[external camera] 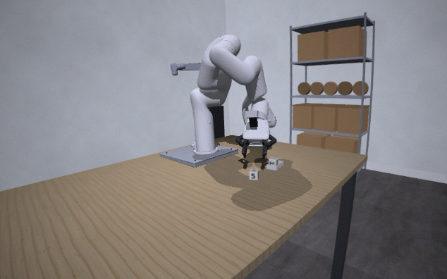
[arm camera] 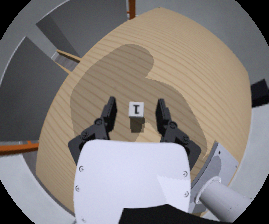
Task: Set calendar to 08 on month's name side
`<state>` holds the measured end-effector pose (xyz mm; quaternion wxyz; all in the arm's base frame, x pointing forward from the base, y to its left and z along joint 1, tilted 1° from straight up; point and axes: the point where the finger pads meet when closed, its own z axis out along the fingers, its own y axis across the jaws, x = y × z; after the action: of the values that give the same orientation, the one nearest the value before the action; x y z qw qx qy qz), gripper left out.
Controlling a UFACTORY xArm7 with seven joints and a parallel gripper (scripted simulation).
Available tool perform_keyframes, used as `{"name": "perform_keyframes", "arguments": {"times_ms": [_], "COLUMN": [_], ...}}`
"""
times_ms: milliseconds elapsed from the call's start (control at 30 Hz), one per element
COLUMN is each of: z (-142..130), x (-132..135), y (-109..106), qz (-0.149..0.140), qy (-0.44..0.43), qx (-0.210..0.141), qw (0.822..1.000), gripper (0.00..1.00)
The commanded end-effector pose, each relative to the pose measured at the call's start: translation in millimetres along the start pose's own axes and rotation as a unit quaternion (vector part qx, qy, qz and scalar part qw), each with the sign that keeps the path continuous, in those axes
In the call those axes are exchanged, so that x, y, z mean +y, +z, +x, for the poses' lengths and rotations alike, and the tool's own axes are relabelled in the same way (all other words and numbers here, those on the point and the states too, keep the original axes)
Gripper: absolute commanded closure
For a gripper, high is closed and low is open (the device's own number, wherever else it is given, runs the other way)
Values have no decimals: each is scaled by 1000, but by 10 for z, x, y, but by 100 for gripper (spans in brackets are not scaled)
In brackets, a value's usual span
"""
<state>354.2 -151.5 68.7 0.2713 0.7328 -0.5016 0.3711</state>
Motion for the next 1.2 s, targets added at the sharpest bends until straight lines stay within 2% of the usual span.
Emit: {"name": "perform_keyframes", "arguments": {"times_ms": [0,133,300,367,500,700,867,933,1067,1167], "z": [18,25,51,51,64,67,79,79,98,108], "x": [-7,3,15,15,-5,5,35,35,13,-5], "y": [-11,0,13,13,-4,3,27,27,19,12], "qz": [1,-3,-7,-7,0,-3,-11,-11,-5,0], "qy": [1,1,1,1,1,0,-2,-2,-1,1], "qx": [1,-15,-84,-84,-117,-128,-180,-180,-222,-236], "qw": [1000,1000,996,996,993,992,984,984,975,972], "gripper": [29,29,29,29,29,29,29,29,29,29]}}
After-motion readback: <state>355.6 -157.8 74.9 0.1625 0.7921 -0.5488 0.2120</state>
